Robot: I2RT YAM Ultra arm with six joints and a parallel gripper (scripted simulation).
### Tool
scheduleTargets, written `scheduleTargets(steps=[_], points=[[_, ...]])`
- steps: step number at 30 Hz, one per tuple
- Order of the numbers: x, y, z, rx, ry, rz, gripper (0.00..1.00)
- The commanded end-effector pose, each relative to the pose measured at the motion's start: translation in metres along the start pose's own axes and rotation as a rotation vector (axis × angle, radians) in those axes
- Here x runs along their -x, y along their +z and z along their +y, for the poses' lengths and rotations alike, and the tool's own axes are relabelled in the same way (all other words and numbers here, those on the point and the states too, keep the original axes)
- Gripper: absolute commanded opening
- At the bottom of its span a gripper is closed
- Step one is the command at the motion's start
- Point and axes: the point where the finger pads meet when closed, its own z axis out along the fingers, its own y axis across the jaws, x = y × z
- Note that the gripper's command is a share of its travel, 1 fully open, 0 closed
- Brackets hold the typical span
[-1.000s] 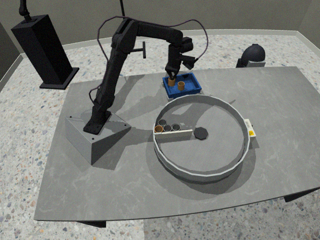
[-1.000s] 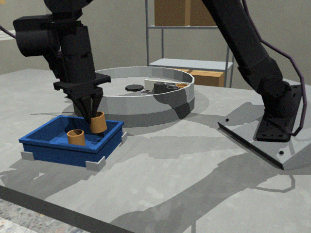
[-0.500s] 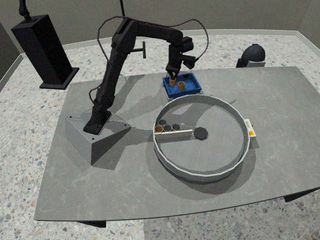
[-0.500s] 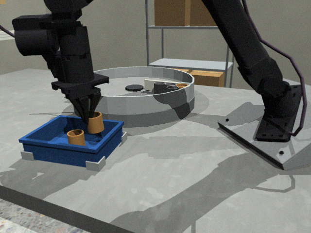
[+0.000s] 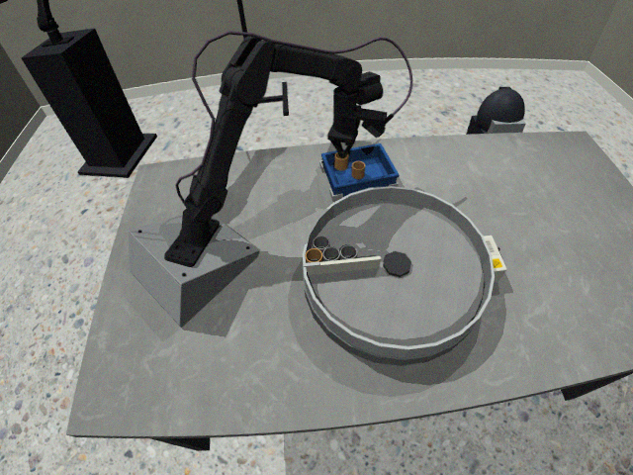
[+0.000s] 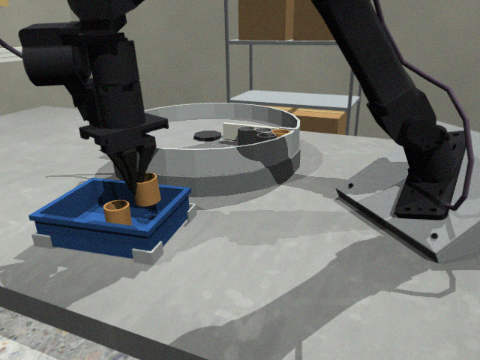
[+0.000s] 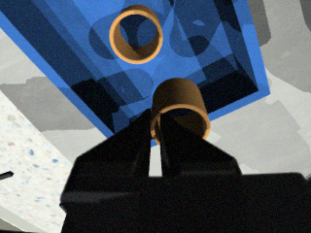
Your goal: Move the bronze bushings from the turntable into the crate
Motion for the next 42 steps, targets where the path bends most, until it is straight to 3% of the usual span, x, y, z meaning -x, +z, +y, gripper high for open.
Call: scheduleTargets(steps=[1,5,8,13,42], points=[[0.008,-0.024,0.01,0.046,-0.006,-0.061,0.0],[0.008,-0.024,0.01,0.044,-0.005,-0.059,0.0],[0.007,-0.009,0.007,0.009,0.0,-0.029,0.0],[0.007,-0.022,0.011,0.033,-0.005,-0.049,0.0],[0.008,-0.022,0.012,0.037,-0.006,-0.053,0.0]])
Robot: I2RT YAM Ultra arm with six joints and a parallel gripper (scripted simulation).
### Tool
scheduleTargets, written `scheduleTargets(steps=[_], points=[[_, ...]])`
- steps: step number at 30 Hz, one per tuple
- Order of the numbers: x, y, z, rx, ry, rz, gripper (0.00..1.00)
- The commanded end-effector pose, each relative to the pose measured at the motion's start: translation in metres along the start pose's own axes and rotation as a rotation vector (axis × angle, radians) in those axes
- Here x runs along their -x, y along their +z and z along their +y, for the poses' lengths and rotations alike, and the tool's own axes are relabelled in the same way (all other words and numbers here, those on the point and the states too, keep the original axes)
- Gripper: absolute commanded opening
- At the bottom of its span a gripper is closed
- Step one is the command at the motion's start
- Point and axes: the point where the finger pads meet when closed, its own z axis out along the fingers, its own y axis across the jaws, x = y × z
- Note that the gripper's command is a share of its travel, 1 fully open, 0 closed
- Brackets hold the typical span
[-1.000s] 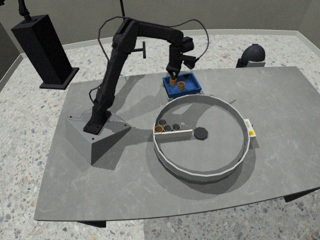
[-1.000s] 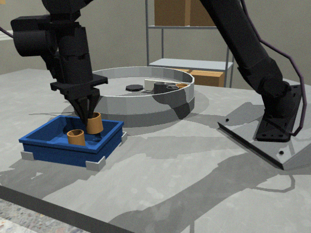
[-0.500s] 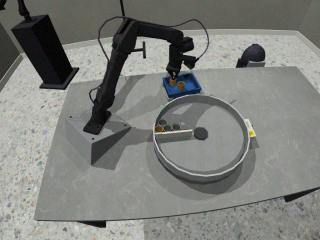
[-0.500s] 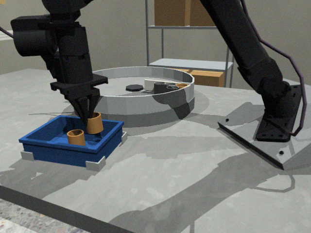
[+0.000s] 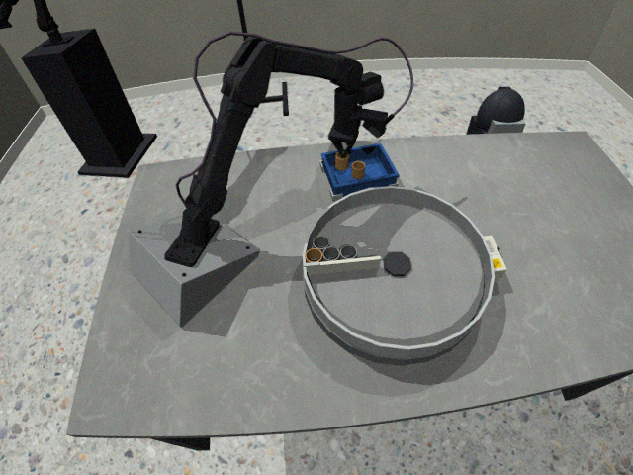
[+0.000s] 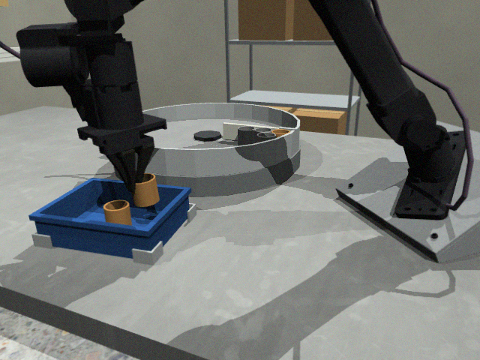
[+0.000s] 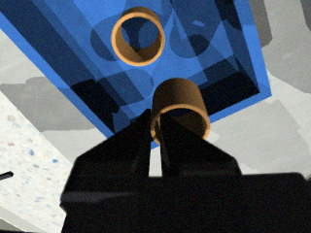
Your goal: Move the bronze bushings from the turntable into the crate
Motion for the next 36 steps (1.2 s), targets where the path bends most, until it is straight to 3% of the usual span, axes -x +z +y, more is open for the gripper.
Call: scheduleTargets(steps=[1,13,18,20,25,28,29,32,36], points=[[0.007,-0.023,0.01,0.04,-0.007,-0.055,0.0],[0.009,-0.019,0.014,0.05,-0.009,-0.062,0.0],[0.01,-0.006,0.012,0.032,-0.003,-0.048,0.0],[0.004,0.007,0.003,0.002,0.001,-0.022,0.0],[0.004,0.013,0.004,0.007,0.002,-0.026,0.0],[0.005,0.013,0.004,0.01,0.002,-0.029,0.0],[0.011,-0.004,0.015,0.055,-0.007,-0.068,0.0],[0.003,0.026,0.004,0.0,-0.001,-0.018,0.0],[0.005,0.033,0.003,-0.002,0.005,-0.021,0.0]])
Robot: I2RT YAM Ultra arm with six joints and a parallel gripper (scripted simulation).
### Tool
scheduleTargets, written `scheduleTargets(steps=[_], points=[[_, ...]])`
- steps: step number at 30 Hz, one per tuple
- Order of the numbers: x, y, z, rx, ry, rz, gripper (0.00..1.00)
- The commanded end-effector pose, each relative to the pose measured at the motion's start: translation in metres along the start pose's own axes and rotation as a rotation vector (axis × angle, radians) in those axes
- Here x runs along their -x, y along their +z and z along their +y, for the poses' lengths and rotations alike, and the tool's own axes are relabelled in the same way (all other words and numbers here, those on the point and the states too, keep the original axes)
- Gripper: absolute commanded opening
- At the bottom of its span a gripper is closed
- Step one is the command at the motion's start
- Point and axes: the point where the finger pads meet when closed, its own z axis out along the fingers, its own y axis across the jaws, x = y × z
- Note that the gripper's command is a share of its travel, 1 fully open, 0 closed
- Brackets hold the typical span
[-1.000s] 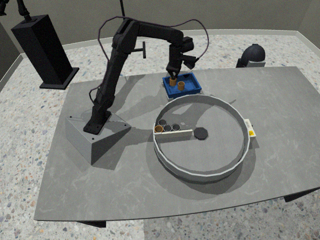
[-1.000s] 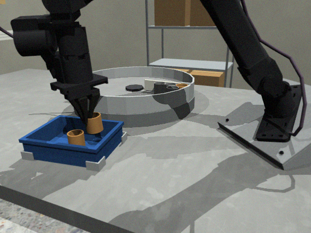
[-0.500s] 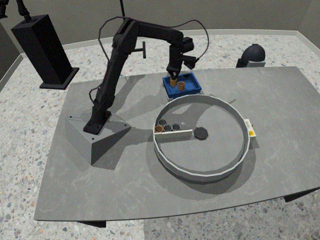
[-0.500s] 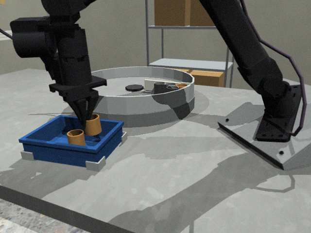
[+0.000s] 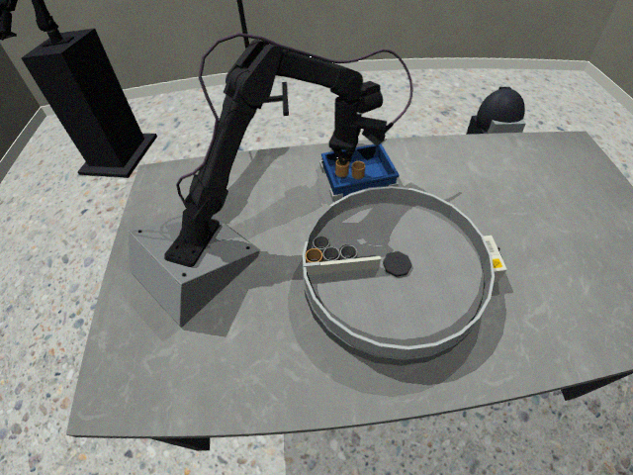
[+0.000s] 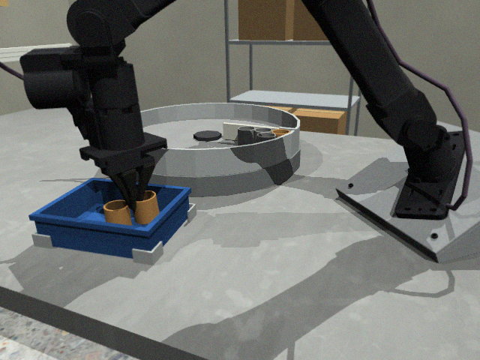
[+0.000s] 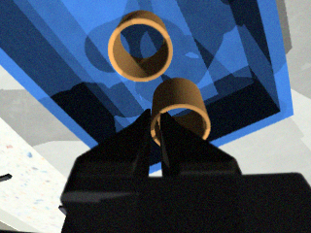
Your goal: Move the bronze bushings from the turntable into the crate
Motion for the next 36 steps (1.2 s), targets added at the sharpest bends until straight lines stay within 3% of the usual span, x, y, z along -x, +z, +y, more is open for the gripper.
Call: scheduleTargets(steps=[1,3,7,12,36], points=[[0.005,0.001,0.002,0.009,0.004,-0.031,0.0],[0.007,-0.009,0.009,0.037,-0.004,-0.052,0.0],[0.005,0.006,0.002,0.009,0.003,-0.031,0.0],[0.011,-0.003,0.011,0.037,-0.002,-0.055,0.0],[0.009,-0.002,0.008,0.028,-0.001,-0.047,0.0]])
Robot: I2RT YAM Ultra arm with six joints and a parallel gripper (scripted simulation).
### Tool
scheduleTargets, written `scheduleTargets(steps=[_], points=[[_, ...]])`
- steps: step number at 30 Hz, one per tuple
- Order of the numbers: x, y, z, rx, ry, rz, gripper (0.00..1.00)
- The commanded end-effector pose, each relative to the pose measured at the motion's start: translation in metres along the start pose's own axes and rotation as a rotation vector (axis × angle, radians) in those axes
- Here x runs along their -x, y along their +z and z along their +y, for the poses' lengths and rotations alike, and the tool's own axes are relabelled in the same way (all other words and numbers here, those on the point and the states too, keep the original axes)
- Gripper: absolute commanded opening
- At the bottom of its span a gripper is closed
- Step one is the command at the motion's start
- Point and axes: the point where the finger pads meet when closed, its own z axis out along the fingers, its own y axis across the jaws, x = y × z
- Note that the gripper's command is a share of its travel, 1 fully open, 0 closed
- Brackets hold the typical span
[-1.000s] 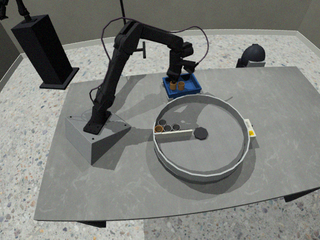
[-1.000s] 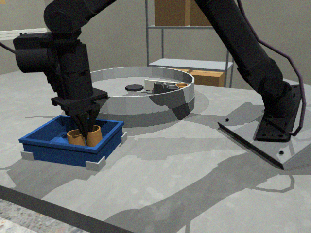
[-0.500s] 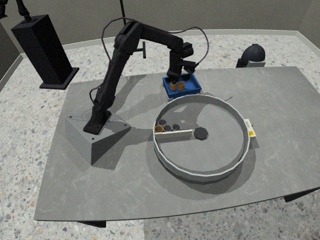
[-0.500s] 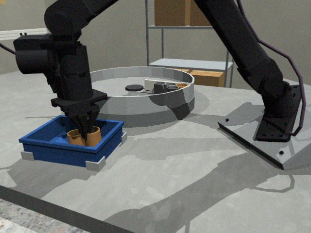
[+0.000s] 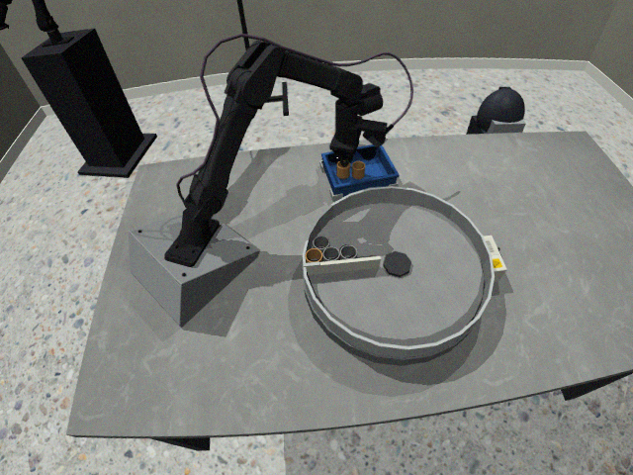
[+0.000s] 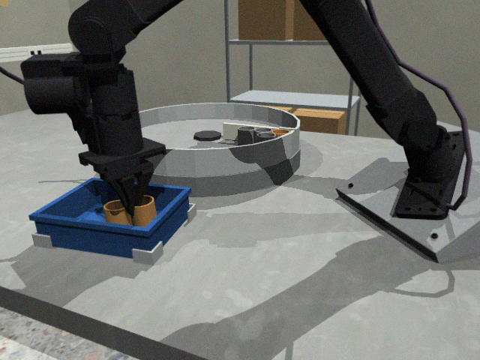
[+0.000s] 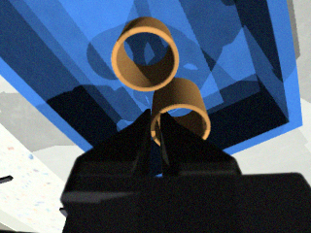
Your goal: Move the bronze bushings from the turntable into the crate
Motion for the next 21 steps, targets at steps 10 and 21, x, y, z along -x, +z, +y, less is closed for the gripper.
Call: scheduleTargets(steps=[10,21], points=[[0.0065,-0.01,0.0056,0.018,0.0,-0.037,0.0],[0.0014,-0.0047,-0.0027,0.014,0.001,-0.034,0.0]])
